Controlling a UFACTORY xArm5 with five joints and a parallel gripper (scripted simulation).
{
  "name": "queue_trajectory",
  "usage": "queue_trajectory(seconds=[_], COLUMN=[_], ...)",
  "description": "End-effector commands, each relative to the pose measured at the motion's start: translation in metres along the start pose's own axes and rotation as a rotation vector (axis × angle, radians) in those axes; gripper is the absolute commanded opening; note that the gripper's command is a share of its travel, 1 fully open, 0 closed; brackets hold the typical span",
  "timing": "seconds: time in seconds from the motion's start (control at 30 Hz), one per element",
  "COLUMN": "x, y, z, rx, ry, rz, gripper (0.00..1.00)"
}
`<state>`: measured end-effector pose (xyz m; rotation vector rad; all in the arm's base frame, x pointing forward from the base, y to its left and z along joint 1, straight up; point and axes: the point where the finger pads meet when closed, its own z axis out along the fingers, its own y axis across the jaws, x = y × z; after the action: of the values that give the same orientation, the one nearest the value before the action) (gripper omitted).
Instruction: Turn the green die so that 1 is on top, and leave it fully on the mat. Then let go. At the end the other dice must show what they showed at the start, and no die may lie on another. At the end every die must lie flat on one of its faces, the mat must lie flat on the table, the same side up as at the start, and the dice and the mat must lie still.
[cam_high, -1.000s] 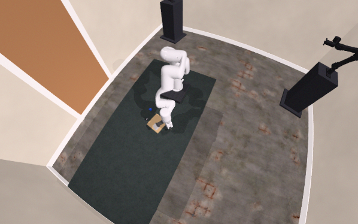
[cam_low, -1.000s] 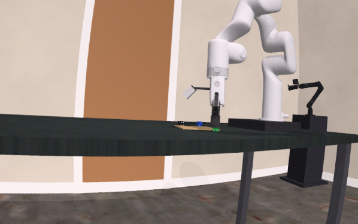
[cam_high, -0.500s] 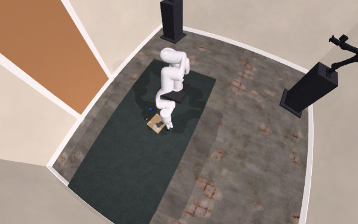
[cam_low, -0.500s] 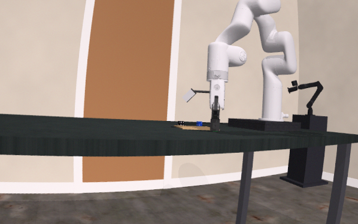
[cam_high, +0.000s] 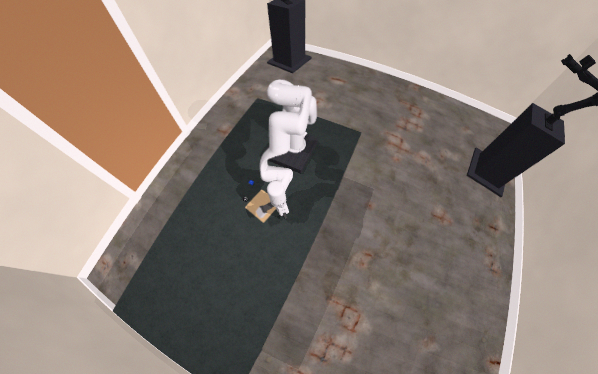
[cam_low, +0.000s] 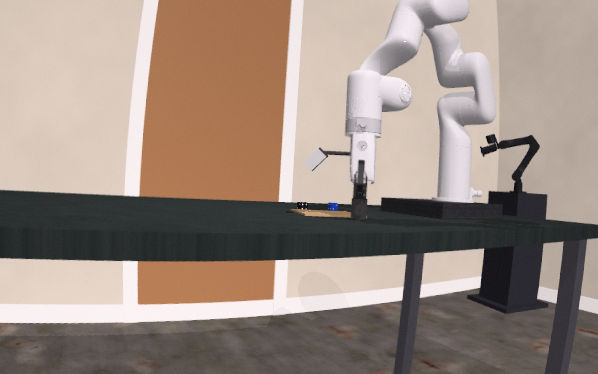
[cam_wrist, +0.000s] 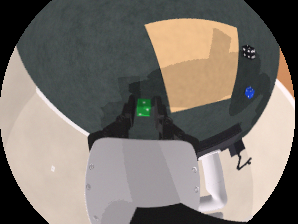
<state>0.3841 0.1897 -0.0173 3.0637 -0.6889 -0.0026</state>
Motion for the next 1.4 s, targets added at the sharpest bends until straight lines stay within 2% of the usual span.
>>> queue_trajectory(seconds=[0.0, 0.57, 0.6, 1.37], x=[0.0008, 0.0008, 0.0008, 0.0008], y=[-0.0011, -0.0011, -0.0011, -0.0011], z=[-0.0011, -0.0011, -0.0011, -0.0011], rx=[0.003, 0.003, 0.003, 0.003], ry=[0.002, 0.002, 0.002, 0.002], rz=[0.000, 0.000, 0.000, 0.000], gripper=[0.36, 0.36, 0.15, 0.15])
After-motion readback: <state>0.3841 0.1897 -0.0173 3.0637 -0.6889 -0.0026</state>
